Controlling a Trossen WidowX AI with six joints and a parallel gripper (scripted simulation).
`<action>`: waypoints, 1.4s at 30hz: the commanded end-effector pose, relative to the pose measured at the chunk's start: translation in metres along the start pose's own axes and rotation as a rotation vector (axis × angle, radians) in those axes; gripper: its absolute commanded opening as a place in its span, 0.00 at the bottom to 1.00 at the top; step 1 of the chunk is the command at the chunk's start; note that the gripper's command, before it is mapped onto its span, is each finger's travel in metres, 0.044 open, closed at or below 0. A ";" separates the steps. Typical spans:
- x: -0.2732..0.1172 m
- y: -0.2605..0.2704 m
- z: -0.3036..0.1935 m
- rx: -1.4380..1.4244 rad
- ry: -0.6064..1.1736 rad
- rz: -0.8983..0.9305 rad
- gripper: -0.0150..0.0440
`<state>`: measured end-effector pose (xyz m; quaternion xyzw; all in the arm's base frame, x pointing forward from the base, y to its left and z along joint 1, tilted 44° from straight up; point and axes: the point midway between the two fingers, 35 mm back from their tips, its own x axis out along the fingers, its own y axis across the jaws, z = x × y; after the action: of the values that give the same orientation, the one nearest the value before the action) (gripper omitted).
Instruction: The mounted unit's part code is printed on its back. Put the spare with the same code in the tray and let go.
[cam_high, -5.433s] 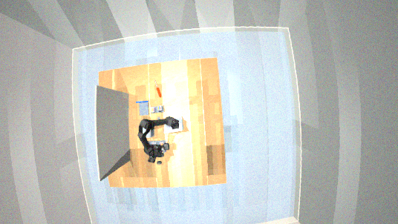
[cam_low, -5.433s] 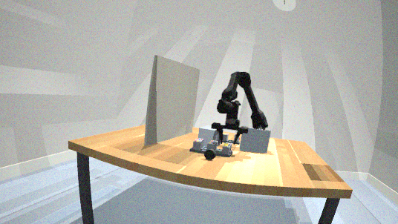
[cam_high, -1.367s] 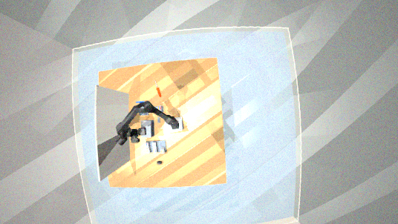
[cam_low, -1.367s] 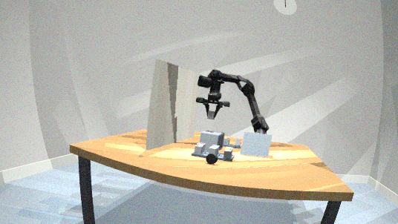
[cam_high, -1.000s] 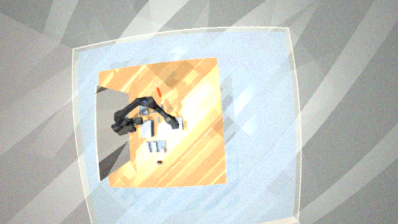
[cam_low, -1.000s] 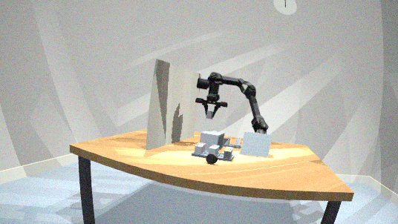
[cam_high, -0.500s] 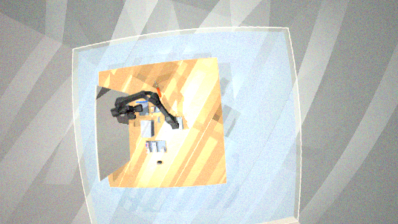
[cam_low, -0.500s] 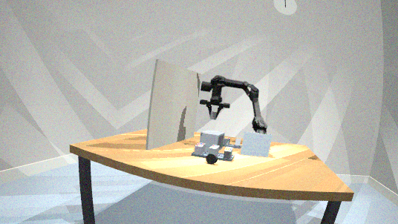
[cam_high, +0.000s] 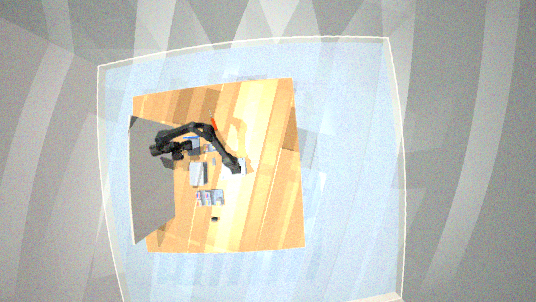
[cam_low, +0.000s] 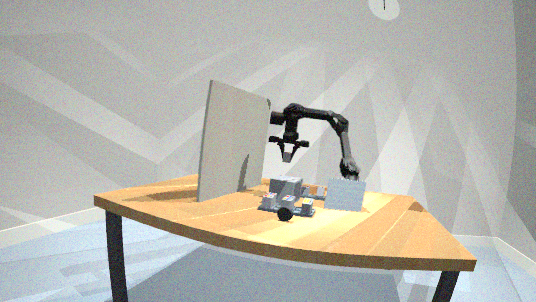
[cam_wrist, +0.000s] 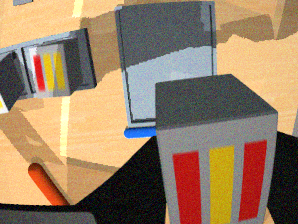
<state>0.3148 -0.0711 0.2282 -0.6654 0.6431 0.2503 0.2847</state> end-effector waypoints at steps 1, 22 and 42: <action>0.004 0.000 0.000 -0.004 0.001 0.002 0.25; 0.022 -0.003 0.002 -0.002 -0.007 0.006 0.25; 0.039 -0.005 0.002 -0.001 -0.012 0.008 0.25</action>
<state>0.3219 -0.0955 0.2028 -0.6620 0.6445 0.2528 0.2873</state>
